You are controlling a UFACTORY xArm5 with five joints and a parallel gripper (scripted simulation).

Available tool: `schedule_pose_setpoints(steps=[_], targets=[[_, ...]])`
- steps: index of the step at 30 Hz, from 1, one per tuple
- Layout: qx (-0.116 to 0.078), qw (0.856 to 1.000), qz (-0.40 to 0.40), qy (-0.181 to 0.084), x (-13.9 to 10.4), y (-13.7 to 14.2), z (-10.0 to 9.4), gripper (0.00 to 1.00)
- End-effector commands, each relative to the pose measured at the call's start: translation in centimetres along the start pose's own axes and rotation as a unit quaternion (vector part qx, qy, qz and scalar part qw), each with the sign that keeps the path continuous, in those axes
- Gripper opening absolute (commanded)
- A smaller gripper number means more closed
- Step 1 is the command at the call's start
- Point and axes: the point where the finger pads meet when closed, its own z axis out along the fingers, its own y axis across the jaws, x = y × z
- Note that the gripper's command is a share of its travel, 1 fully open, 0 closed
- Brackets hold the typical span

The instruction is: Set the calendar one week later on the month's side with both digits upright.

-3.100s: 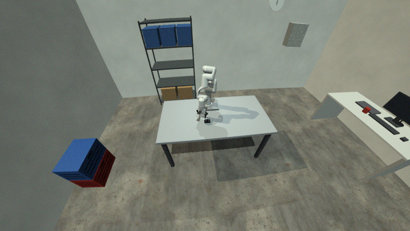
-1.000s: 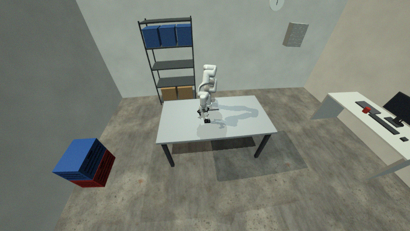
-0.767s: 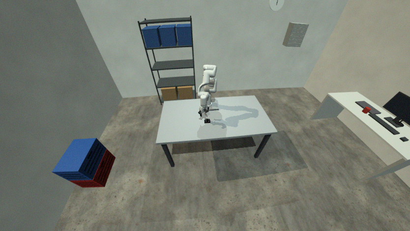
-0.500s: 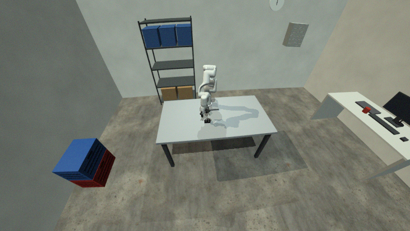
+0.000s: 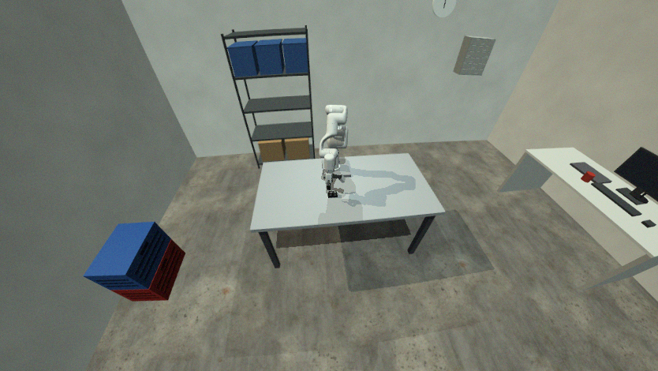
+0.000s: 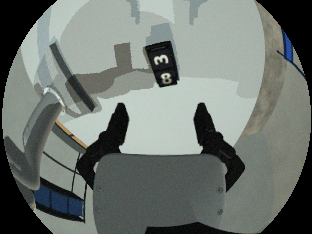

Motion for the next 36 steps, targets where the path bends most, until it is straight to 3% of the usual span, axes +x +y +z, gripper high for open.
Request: schedule_pose_setpoints(steps=[1, 10, 11, 36], targets=[[-0.001, 0.998, -0.065, 0.0, 0.44, 0.49, -0.23, 1.0], [-0.001, 0.993, -0.117, 0.0, 0.83, 0.79, -0.33, 1.0], [-0.001, 0.993, -0.117, 0.0, 0.83, 0.79, -0.33, 0.49], [-0.001, 0.993, -0.117, 0.0, 0.83, 0.79, -0.33, 0.49]])
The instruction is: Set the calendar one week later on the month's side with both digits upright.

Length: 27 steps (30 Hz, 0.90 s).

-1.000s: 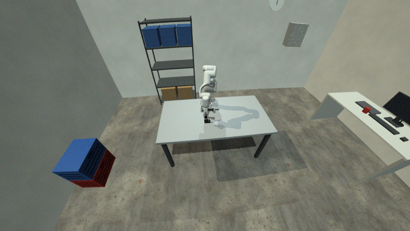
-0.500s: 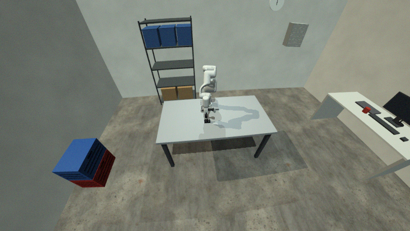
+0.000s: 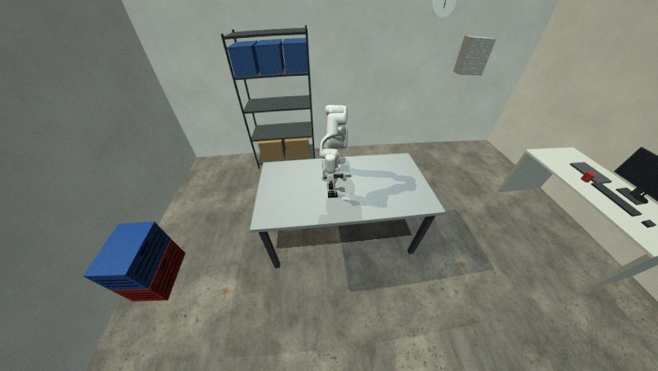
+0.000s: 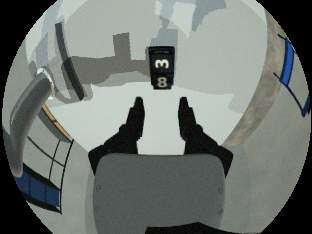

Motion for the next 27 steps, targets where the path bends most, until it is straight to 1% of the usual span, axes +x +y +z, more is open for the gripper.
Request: schedule_pose_setpoints(steps=[1, 17, 27], targets=[[-0.002, 1.0, 0.0, 0.0, -0.02, 0.12, -0.11, 0.49], [-0.002, 1.0, 0.0, 0.0, -0.02, 0.12, -0.04, 0.49], [-0.002, 1.0, 0.0, 0.0, -0.03, 0.1, 0.63, 0.49]])
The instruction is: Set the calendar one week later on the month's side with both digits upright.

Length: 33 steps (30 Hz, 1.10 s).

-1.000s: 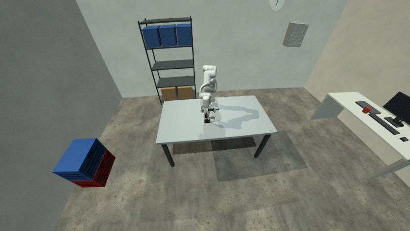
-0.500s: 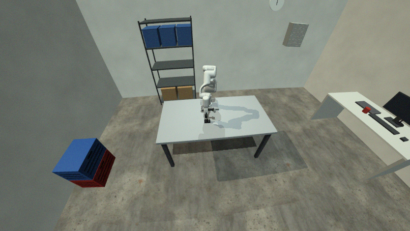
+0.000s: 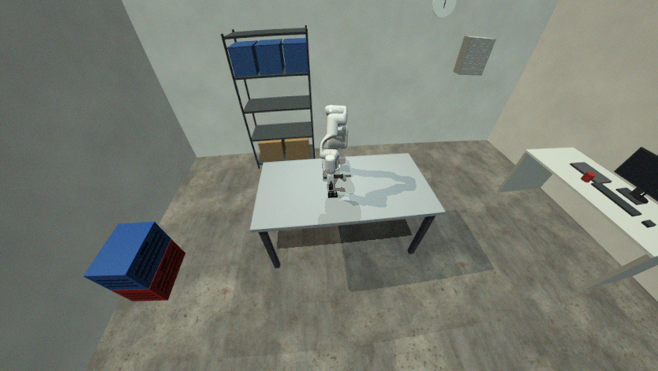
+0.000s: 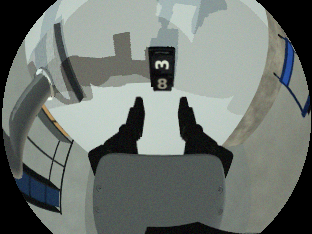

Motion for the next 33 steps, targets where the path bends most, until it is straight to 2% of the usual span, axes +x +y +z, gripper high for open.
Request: schedule_pose_setpoints(steps=[1, 33], targets=[[-0.002, 1.0, 0.0, 0.0, 0.0, 0.1, 0.3, 0.49], [-0.002, 1.0, 0.0, 0.0, -0.1, 0.1, 4.1, 0.49]])
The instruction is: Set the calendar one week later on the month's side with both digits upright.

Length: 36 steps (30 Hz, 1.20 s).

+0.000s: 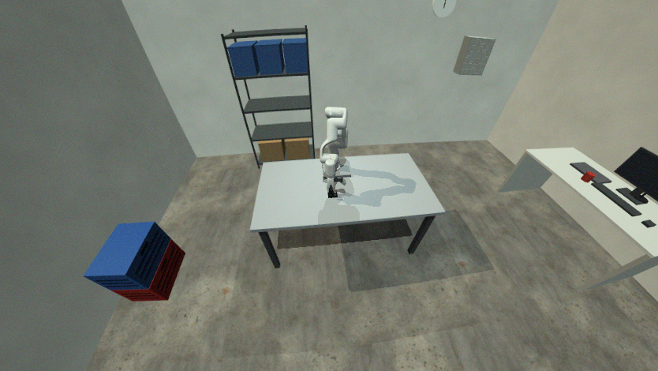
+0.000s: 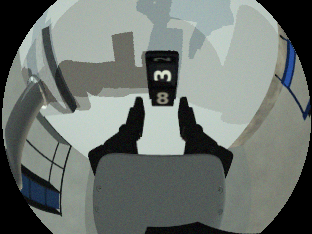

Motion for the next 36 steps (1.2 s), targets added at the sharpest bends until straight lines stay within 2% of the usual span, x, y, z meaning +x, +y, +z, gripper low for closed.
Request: schedule_pose_setpoints(steps=[1, 36], targets=[[-0.002, 1.0, 0.0, 0.0, -0.03, 0.14, 0.26, 0.49], [-0.002, 1.0, 0.0, 0.0, -0.03, 0.14, 0.62, 0.49]])
